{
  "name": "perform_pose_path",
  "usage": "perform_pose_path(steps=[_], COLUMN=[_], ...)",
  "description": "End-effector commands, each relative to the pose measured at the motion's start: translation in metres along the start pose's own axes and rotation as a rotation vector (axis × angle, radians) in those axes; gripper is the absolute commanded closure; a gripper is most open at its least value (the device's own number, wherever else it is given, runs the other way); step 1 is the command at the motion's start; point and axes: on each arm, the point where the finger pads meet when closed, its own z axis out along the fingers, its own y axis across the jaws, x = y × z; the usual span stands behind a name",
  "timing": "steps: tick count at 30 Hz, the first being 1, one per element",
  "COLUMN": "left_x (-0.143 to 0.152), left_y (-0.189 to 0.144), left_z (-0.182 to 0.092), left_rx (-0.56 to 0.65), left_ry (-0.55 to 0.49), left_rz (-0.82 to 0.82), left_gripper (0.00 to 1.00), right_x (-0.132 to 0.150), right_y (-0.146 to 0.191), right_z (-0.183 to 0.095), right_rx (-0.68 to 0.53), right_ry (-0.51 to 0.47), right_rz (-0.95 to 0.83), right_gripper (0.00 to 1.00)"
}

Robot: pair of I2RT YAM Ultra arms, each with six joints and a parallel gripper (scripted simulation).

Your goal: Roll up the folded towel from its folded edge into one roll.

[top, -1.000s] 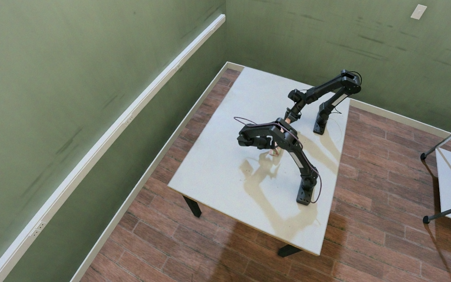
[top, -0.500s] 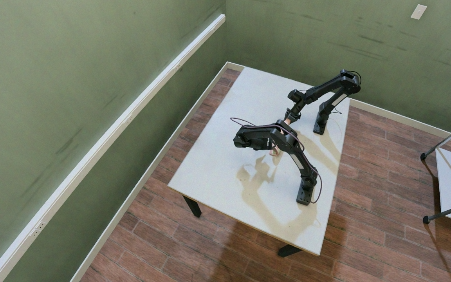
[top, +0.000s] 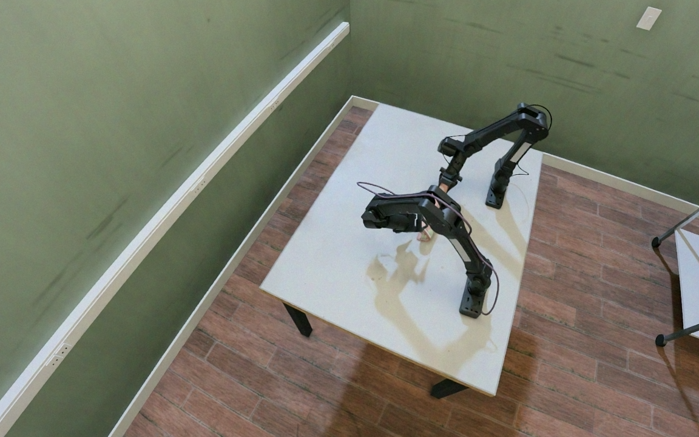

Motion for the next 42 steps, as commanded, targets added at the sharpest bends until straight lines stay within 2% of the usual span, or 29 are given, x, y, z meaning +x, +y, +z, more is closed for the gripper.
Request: perform_pose_path(steps=[1, 6, 8, 23, 34, 42], left_x=[-0.0094, -0.0094, -0.0094, -0.0094, -0.0094, -0.0094], left_y=[-0.0035, -0.0035, -0.0035, -0.0035, -0.0035, -0.0035], left_z=[-0.0138, -0.0138, -0.0138, -0.0138, -0.0138, -0.0138], left_rx=[0.116, 0.116, 0.116, 0.116, 0.116, 0.116], left_ry=[0.034, 0.034, 0.034, 0.034, 0.034, 0.034], left_rz=[0.027, 0.027, 0.027, 0.027, 0.027, 0.027], left_gripper=[0.15, 0.15, 0.15, 0.15, 0.15, 0.15], right_x=[-0.0049, -0.0059, -0.0059, -0.0088, -0.0097, -0.0089], right_y=[0.0063, 0.0061, 0.0061, 0.0055, 0.0053, 0.0055], right_z=[-0.0043, -0.0055, -0.0055, -0.0091, -0.0103, -0.0093], right_rx=[-0.134, -0.254, -0.254, -0.593, -0.708, -0.722], right_ry=[-0.016, -0.009, -0.009, 0.011, 0.018, 0.019], right_rz=[0.095, 0.191, 0.191, 0.46, 0.552, 0.563], right_gripper=[0.63, 0.63, 0.63, 0.63, 0.63, 0.63])
